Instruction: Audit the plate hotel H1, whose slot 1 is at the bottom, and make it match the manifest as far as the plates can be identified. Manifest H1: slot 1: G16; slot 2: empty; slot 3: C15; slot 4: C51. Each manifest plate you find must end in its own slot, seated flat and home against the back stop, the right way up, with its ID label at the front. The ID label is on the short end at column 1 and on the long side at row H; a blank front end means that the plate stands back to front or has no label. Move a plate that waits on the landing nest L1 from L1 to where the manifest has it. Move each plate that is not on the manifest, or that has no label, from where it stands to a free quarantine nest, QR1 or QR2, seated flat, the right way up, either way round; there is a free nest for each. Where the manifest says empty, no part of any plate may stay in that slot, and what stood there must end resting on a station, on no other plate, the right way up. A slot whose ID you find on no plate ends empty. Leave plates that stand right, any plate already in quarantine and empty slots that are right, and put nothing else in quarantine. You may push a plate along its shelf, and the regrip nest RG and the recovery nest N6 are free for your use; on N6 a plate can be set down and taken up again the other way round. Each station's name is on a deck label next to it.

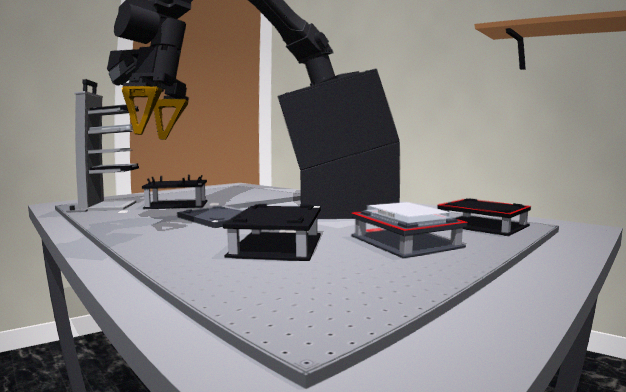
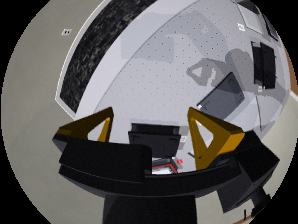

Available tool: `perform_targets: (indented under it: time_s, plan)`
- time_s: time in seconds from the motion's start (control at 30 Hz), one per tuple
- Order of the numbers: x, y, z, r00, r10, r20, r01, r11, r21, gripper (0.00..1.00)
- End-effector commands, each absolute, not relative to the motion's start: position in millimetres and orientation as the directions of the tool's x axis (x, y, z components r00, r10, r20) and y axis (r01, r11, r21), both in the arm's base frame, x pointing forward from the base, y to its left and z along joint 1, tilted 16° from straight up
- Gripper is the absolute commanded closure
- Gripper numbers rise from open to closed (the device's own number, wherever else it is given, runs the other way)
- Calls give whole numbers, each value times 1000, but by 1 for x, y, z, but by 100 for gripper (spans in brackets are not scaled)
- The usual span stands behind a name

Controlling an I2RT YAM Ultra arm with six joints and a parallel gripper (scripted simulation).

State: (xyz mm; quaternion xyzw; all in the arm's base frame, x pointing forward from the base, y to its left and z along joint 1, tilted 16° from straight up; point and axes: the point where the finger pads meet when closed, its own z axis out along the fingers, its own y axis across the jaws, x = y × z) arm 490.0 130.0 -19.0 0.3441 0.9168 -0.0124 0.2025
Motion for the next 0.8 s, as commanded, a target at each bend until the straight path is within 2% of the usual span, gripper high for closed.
perform_targets:
  time_s: [0.0, 0.53, 0.57, 0.77]
  plan:
    - [492, 132, -13, -677, 626, -386, 632, 764, 129, 0]
    - [492, 132, -13, -677, 626, -386, 632, 764, 129, 0]
    - [490, 131, -11, -694, 606, -389, 614, 780, 120, 100]
    - [476, 120, -3, -771, 503, -390, 523, 850, 62, 100]
